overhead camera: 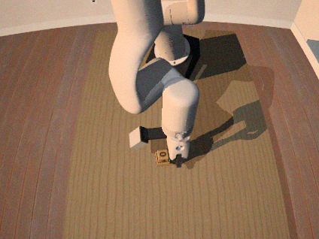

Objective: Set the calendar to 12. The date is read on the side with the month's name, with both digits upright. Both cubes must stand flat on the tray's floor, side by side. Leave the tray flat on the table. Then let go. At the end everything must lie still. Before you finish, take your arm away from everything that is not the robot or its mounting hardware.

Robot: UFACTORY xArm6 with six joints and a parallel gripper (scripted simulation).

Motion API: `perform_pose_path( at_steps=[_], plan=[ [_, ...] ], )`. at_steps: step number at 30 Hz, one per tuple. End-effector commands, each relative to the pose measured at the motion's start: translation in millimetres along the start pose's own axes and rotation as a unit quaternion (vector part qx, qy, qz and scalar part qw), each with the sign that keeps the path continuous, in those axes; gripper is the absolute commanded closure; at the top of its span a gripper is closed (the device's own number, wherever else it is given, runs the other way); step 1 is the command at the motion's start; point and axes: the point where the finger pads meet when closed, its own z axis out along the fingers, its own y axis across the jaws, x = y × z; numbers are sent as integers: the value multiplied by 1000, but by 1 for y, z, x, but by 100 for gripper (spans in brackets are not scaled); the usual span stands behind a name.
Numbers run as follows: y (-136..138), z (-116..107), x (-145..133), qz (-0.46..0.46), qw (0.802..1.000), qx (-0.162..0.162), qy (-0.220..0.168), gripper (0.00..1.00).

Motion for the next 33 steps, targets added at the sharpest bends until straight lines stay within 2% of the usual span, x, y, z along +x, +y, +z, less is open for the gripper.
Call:
perform_pose_path(
  at_steps=[1, 3, 4, 20, 28, 33],
  plan=[
    [-1, 0, 0, 0, 1000, 1, 0, 57],
    [-1, 0, 0, 0, 1000, 1, 0, 57],
    [-1, 0, 0, 0, 1000, 1, 0, 53],
    [-1, -3, 0, 0, 1000, 1, 0, 53],
    [-1, -19, 0, 0, 1000, 1, 0, 53],
    [-1, -45, 0, 0, 1000, 1, 0, 53]
  ],
)
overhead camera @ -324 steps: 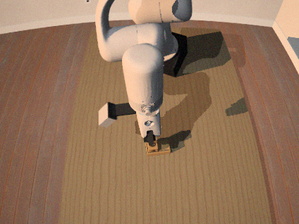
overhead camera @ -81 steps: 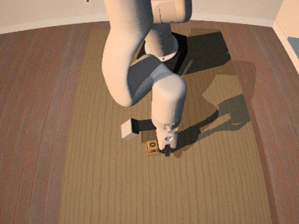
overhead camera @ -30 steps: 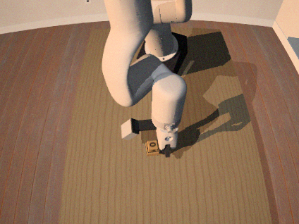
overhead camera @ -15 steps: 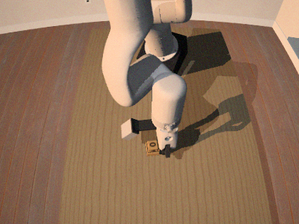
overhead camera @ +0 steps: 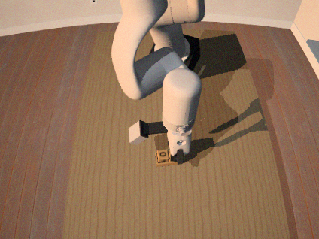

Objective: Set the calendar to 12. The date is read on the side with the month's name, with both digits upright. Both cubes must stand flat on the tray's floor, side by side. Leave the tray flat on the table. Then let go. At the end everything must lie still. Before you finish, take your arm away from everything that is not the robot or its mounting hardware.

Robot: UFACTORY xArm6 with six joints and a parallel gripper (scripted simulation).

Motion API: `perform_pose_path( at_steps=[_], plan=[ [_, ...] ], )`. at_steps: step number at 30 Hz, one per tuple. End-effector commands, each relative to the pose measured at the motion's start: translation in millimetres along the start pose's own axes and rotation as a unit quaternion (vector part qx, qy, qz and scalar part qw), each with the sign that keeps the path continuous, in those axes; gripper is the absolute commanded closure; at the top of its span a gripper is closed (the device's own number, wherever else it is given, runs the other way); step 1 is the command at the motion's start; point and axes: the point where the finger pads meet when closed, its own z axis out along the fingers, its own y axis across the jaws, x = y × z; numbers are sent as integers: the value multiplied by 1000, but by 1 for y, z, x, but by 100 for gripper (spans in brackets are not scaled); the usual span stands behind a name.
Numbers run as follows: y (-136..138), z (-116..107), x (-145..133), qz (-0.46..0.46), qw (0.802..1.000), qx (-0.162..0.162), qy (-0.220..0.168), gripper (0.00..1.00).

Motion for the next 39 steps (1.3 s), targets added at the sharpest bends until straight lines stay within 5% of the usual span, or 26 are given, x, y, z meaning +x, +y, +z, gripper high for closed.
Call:
perform_pose_path(
  at_steps=[1, 8, 15, 16, 39],
  plan=[
    [-2, -27, 1, 0, 1000, -3, -3, 53],
    [-2, -62, 1, 0, 1000, -3, -3, 53],
    [-2, -66, 1, 0, 1000, -3, -3, 53],
    [-2, -66, 1, 0, 1000, -3, -3, 0],
    [-2, -67, 1, 0, 1000, -3, -3, 0]
  ],
)
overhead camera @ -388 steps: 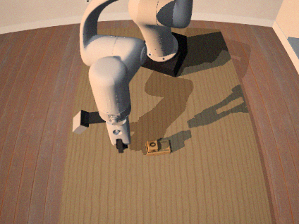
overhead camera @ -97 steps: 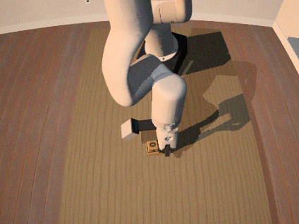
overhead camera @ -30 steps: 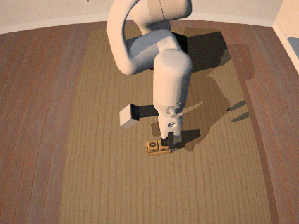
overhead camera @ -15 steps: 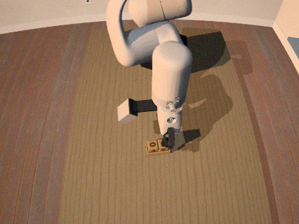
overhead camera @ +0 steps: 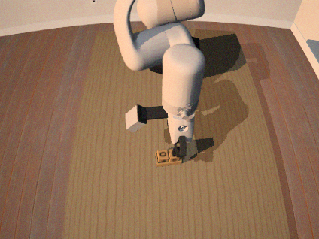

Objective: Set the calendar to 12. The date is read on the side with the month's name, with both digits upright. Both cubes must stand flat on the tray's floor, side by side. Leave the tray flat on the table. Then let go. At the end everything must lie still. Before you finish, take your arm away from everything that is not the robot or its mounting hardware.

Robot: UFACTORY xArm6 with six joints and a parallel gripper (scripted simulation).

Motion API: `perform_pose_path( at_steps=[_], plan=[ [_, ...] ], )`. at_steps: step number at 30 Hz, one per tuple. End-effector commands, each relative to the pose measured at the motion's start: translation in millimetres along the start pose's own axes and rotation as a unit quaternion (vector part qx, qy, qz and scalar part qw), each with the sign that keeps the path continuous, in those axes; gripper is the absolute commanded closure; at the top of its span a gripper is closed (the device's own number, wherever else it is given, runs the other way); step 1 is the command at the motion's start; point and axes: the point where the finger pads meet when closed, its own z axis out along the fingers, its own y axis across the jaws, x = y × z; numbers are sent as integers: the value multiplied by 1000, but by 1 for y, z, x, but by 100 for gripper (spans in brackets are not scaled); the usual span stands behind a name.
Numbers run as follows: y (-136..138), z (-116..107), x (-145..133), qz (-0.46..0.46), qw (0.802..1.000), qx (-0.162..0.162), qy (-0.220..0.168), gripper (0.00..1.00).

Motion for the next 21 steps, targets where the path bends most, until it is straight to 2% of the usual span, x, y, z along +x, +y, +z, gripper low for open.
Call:
perform_pose_path(
  at_steps=[1, 7, 21],
  plan=[
    [-1, -3, 0, 0, 1000, 2, 0, 0],
    [-1, -11, 0, 0, 1000, 2, 0, 0],
    [-1, -63, 0, 0, 1000, 2, 0, 0]
  ],
)
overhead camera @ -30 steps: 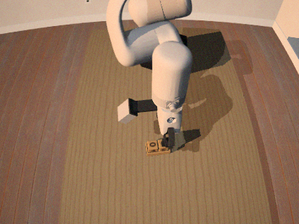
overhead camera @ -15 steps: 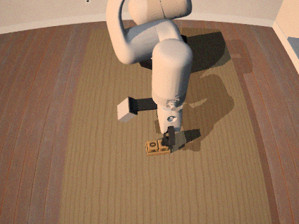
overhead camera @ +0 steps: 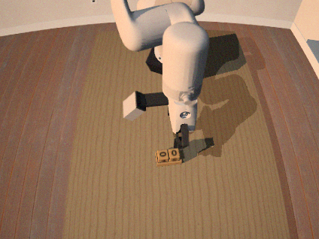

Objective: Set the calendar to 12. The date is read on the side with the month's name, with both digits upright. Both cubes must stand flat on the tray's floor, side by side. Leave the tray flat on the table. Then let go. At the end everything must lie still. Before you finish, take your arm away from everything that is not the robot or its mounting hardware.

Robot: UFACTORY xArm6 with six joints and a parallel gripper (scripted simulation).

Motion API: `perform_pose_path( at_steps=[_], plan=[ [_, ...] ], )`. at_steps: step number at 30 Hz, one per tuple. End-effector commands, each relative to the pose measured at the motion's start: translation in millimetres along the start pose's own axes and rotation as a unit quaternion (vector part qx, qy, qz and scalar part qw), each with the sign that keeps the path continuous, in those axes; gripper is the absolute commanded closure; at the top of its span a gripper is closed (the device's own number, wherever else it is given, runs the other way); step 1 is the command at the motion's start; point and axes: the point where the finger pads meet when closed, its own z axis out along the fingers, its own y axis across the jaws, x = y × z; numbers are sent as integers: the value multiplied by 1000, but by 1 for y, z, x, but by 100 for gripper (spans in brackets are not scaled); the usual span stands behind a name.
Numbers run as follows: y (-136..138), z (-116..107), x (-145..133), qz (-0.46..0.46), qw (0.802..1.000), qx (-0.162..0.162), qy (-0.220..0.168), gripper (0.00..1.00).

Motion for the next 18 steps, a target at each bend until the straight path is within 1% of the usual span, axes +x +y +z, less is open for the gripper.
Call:
perform_pose_path(
  at_steps=[1, 7, 18],
  plan=[
    [0, -16, 0, 0, 1000, 1, 1, 0],
    [0, -20, 0, 0, 1000, 1, 1, 0],
    [0, -20, 0, 0, 1000, 1, 1, 0]
  ],
)
